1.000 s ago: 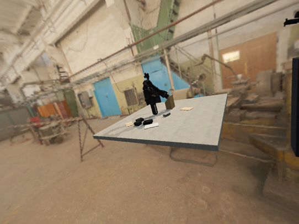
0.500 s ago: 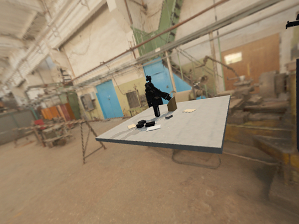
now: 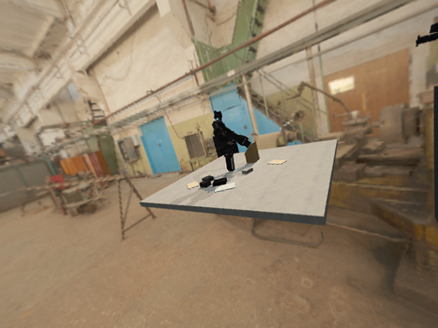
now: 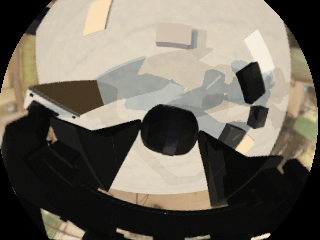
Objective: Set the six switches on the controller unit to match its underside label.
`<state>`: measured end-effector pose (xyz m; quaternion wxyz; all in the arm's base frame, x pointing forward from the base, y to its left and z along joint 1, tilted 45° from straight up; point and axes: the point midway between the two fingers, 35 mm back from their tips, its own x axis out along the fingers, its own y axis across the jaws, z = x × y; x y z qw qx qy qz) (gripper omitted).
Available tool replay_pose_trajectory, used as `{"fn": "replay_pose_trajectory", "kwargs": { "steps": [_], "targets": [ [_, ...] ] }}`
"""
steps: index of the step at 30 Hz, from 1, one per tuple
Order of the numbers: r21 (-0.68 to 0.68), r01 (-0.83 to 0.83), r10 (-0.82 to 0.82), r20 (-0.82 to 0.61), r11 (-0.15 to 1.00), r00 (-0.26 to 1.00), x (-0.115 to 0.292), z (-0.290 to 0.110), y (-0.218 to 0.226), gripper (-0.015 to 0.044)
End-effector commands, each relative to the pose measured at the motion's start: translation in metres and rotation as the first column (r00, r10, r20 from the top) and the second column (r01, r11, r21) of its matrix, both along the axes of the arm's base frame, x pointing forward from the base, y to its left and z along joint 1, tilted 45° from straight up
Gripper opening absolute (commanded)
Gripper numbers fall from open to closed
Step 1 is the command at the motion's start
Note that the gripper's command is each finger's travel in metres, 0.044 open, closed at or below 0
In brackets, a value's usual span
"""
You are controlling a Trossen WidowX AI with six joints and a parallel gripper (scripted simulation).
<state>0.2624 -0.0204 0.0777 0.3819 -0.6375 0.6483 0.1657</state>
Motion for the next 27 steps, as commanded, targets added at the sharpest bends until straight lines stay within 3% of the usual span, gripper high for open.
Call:
{"fn": "replay_pose_trajectory", "kwargs": {
  "steps": [1,27],
  "targets": [
    [0.002,0.017,-0.017,-0.008,1.000,1.000,0.000,-0.007,-0.001,0.0338],
    [0.003,0.017,-0.017,-0.008,1.000,1.000,0.007,-0.024,0.009,0.0338]
  ]
}}
